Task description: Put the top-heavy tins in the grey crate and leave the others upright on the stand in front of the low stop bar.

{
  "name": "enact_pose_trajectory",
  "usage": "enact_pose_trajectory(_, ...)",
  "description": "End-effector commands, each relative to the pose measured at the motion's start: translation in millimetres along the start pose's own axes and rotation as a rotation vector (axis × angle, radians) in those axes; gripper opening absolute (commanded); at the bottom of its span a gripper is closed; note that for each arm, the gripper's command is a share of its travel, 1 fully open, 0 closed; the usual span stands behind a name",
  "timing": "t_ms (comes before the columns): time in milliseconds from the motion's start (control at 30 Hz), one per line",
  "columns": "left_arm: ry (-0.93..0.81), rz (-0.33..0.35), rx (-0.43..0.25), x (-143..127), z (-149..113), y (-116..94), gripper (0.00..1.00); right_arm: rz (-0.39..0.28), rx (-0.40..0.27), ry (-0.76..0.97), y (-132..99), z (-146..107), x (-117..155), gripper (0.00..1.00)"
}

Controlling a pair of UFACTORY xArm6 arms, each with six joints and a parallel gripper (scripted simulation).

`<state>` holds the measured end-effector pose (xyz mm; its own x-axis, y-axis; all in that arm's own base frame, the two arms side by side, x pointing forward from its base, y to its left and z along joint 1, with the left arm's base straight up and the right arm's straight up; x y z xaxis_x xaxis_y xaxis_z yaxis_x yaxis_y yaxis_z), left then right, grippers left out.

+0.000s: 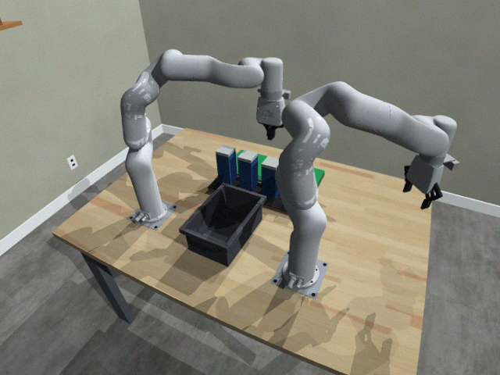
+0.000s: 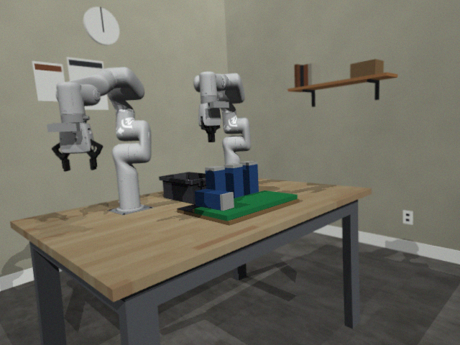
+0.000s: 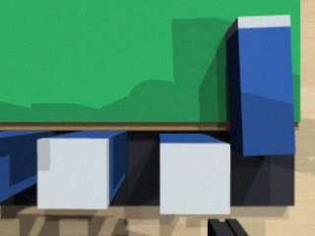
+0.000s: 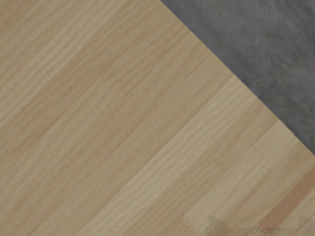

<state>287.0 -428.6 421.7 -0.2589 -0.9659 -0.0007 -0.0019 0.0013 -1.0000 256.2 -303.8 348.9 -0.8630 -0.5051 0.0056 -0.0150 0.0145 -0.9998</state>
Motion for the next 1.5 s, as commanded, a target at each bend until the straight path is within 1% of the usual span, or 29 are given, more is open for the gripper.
enact_pose_trajectory(0, 0.0, -0.002, 0.002, 0.4, 0.4, -24.9, 0.0, 0.001, 0.004, 0.0, -1.5, 0.5, -0.1, 1.0)
enact_pose_trajectory(67, 0.0, -0.002, 0.002, 0.4, 0.4, -33.5, 0.0, 0.001, 0.004, 0.0, -1.5, 0.5, -0.1, 1.0)
enact_pose_trajectory(133, 0.0, -0.002, 0.002, 0.4, 0.4, -37.8, 0.0, 0.001, 0.004, 0.0, -1.5, 0.5, -0.1, 1.0)
enact_pose_trajectory(333, 0.001, -0.001, 0.0, 0.0, 0.2, -37.8, 0.0, 0.001, 0.004, 0.0, -1.5, 0.5, -0.1, 1.0)
enact_pose_trajectory(433, 0.001, -0.001, 0.0, -6.3, -4.7, -37.8, 0.0, 0.001, 0.004, 0.0, -1.5, 0.5, -0.1, 1.0)
enact_pose_trajectory(533, 0.001, -0.001, 0.0, -20.2, -15.7, -37.8, 0.0, 0.001, 0.004, 0.0, -1.5, 0.5, -0.1, 1.0)
enact_pose_trajectory(800, 0.001, -0.001, 0.0, -71.3, -56.0, -37.7, 0.0, 0.001, 0.004, 0.0, -1.5, 0.5, -0.1, 1.0)
enact_pose_trajectory(867, 0.001, -0.001, 0.0, -71.3, -56.0, -37.7, 0.0, 0.001, 0.004, 0.0, -1.5, 0.5, -0.1, 1.0)
enact_pose_trajectory(1033, 0.0, -0.001, 0.002, -94.1, -74.4, -38.5, 0.0, 0.001, 0.004, 0.0, -1.5, 0.5, -0.1, 1.0)
enact_pose_trajectory(1133, 0.0, -0.001, 0.002, -97.9, -77.4, -38.5, 0.0, 0.001, 0.004, 0.0, -1.5, 0.5, -0.1, 1.0)
enact_pose_trajectory(1467, 0.001, -0.003, 0.001, -98.4, -77.8, -37.6, 0.0, 0.001, 0.004, 0.0, -1.5, 0.5, -0.1, 1.0)
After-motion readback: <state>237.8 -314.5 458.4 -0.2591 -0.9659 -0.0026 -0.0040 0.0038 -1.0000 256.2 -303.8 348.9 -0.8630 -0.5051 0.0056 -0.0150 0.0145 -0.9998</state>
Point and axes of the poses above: on each arm, the point where the finger pads meet when closed, its own y axis out along the fingers, its own x axis across the jaws, z = x × y, the point moved 10 cm from there along -y, back along the fingers, and after that the axes turned 13 degrees about y, right-handed, at the moved point
